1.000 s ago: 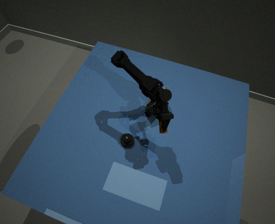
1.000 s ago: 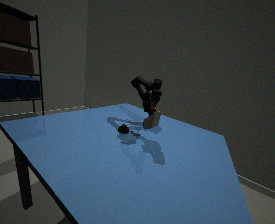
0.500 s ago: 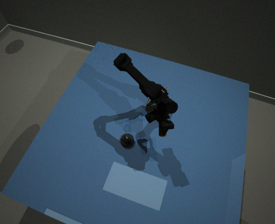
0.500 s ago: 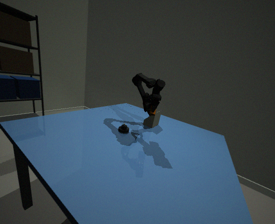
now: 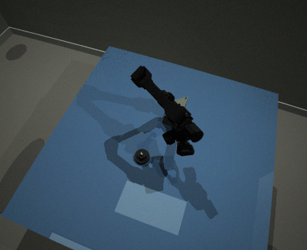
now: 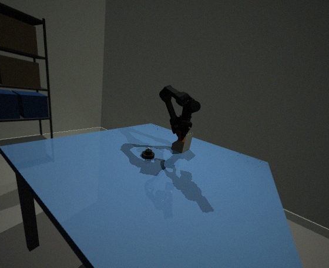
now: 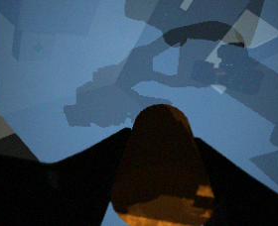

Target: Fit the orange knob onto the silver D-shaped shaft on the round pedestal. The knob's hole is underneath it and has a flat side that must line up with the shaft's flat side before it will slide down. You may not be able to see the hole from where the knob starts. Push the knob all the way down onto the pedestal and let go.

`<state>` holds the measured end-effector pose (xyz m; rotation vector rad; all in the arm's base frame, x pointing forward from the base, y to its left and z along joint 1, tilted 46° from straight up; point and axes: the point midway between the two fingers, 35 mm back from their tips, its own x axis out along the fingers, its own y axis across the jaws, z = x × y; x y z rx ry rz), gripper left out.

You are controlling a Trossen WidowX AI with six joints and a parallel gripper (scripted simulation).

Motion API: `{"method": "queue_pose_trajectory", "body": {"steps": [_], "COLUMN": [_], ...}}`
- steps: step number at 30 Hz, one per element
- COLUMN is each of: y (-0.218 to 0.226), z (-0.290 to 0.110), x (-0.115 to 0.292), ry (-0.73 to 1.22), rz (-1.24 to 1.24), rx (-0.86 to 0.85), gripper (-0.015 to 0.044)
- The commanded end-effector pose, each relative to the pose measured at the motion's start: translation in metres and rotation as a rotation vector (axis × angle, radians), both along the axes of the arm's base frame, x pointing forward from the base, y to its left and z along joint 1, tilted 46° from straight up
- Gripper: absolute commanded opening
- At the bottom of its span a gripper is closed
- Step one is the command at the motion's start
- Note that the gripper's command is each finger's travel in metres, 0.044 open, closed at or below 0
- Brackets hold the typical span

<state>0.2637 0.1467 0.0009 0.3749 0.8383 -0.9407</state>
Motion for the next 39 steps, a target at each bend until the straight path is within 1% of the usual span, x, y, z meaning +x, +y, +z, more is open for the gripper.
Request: {"method": "queue_pose_trajectory", "body": {"steps": [1, 13, 16, 36, 39], "y": [-0.001, -0.014, -0.018, -0.101, -0.107], "z": [-0.004, -0.018, -0.023, -0.115, -0.121], "x": [0.003, 0.008, 0.010, 0.024, 0.025], "ry": [0.037, 0.182, 0.183, 0.208, 0.210], "rz": [-0.045, -0.203, -0.204, -0.244, -0.247], "rx": [-0.021, -0.134, -0.135, -0.159, -0.161], "gripper": [0.0000, 0.0000, 0.0000, 0.0000, 0.0000]}}
